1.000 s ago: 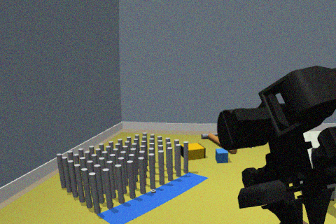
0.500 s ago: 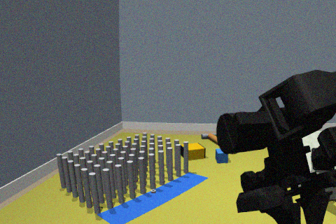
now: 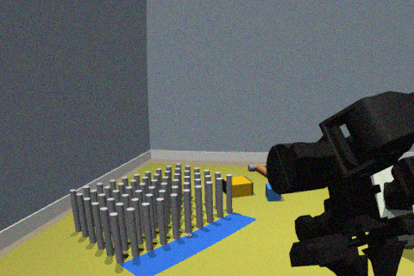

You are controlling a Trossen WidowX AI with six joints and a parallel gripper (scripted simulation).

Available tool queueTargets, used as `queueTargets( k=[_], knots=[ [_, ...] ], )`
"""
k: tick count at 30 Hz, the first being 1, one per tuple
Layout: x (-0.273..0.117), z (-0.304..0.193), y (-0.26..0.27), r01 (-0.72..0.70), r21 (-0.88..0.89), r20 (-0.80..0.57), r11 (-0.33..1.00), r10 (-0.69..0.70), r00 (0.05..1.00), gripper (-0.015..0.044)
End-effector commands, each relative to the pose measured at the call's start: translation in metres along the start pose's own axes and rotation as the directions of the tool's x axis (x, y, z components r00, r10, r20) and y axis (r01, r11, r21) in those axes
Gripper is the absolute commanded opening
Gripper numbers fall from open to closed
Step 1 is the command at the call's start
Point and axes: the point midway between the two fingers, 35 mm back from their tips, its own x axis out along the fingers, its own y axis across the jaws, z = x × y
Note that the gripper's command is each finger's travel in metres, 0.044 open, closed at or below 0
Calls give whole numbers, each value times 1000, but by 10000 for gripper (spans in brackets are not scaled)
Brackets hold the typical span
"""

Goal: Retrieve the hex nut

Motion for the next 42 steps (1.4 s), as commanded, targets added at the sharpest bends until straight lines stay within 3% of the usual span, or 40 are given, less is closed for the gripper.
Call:
queueTargets(
  k=[1, 42],
  knots=[
    [1, 1, 0, 0, 1, 2, 1000, 0, 1000, 0],
    [15, 12, 0, 4, -2, 14, 1000, -4, 1000, 0]
  ],
)
